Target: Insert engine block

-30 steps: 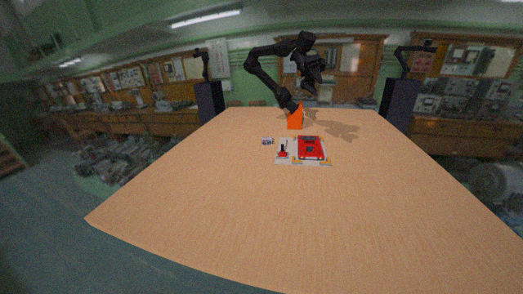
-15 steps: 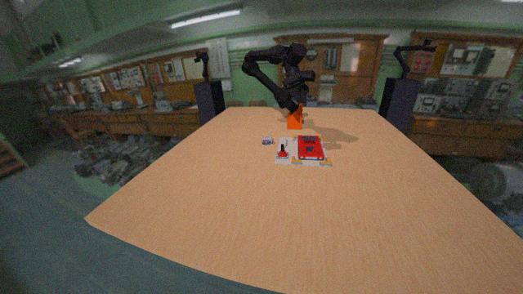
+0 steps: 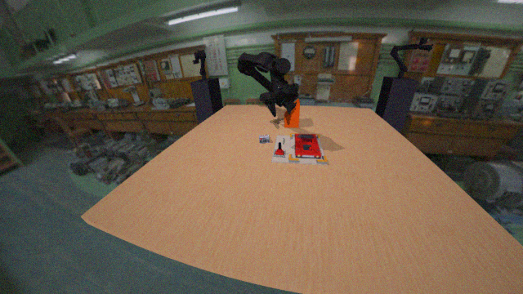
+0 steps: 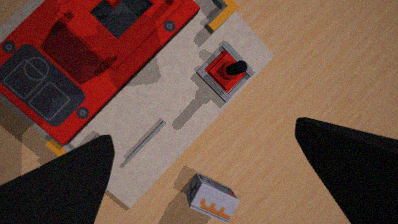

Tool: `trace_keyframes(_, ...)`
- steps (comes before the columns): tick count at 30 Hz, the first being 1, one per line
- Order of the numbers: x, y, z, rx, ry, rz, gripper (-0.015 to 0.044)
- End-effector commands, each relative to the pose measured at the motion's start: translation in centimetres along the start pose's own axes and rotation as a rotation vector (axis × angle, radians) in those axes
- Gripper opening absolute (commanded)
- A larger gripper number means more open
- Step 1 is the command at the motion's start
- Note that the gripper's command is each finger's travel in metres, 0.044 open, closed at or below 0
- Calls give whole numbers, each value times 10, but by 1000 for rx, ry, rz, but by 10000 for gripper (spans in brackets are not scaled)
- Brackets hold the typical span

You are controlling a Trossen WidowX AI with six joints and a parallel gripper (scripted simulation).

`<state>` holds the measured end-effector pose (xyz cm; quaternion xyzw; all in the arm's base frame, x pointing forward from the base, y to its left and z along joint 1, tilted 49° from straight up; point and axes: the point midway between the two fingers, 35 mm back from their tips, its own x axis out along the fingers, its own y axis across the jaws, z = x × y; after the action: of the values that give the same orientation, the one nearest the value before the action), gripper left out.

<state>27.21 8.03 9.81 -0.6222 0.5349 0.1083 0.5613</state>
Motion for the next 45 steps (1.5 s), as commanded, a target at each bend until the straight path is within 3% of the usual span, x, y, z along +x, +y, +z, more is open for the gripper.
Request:
trace_keyframes(1, 6, -10, -22, 127, 59, 7, 440)
trace_keyframes(18, 29, -27, -109, 590, 329, 27, 440)
trace_keyframes(45, 88, -20, -125, 595, 332, 25, 440)
